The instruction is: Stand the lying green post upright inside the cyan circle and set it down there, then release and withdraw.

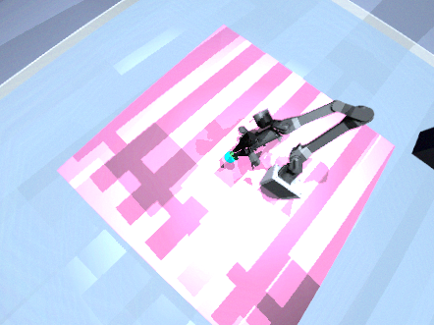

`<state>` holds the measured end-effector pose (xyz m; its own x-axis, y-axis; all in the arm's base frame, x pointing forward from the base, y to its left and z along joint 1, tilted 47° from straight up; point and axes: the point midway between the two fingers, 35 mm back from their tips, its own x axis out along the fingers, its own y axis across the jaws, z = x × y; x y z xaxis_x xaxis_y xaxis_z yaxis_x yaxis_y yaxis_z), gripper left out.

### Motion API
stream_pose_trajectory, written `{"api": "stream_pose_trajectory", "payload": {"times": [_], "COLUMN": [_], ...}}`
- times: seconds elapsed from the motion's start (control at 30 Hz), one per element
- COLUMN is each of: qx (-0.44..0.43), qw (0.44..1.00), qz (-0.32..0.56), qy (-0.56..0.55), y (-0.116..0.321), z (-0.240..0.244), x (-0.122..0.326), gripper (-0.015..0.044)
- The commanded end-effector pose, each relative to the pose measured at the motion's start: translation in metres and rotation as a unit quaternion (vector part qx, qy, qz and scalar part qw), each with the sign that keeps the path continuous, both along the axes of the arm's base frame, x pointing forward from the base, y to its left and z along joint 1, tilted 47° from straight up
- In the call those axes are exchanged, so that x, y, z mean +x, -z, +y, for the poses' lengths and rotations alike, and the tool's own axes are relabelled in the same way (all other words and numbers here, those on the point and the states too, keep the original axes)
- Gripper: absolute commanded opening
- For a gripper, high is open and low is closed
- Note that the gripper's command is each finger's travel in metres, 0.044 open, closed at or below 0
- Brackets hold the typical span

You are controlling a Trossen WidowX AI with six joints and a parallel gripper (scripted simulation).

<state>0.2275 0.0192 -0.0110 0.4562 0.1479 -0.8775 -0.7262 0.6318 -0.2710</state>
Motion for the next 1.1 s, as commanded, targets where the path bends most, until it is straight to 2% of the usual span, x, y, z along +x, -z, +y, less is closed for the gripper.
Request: {"api": "stream_pose_trajectory", "payload": {"times": [0.0, 1.07], "qx": [0.005, 0.018], "qw": [1.0, 0.991], "qz": [-0.01, -0.114], "qy": [-0.008, -0.061], "y": [-0.001, -0.013], "z": [0.001, -0.001], "x": [-0.001, -0.001], "gripper": [0.0023, 0.0023]}}
